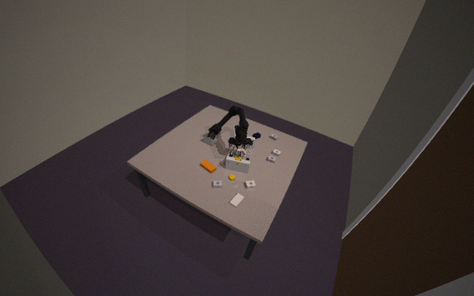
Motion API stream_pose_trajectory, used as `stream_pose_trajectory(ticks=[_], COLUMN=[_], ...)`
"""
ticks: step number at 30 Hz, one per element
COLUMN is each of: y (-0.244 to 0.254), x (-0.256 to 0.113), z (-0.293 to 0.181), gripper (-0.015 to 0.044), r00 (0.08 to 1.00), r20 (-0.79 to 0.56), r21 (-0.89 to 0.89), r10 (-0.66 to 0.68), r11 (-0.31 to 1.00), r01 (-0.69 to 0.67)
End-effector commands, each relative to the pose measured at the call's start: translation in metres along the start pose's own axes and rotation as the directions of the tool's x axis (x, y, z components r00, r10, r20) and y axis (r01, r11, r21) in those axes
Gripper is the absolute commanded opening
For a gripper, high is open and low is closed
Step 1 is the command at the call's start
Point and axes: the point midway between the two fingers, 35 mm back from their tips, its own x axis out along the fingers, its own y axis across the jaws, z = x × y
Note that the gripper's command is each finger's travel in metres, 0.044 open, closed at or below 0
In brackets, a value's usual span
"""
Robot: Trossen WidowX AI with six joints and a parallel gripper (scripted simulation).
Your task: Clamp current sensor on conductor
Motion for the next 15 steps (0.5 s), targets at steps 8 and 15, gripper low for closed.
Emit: stream_pose_trajectory(ticks=[8, 15], y=[0.0106, 0.0097], x=[0.0031, 0.0033], z=[-0.0004, -0.0016], gripper=[0.0000, 0.0105], r00=[0.987, 0.988], r20=[0.001, -0.004], r21=[-0.006, 0.001], r10=[-0.160, -0.157], r11=[0.987, 0.988], r01=[0.160, 0.157])
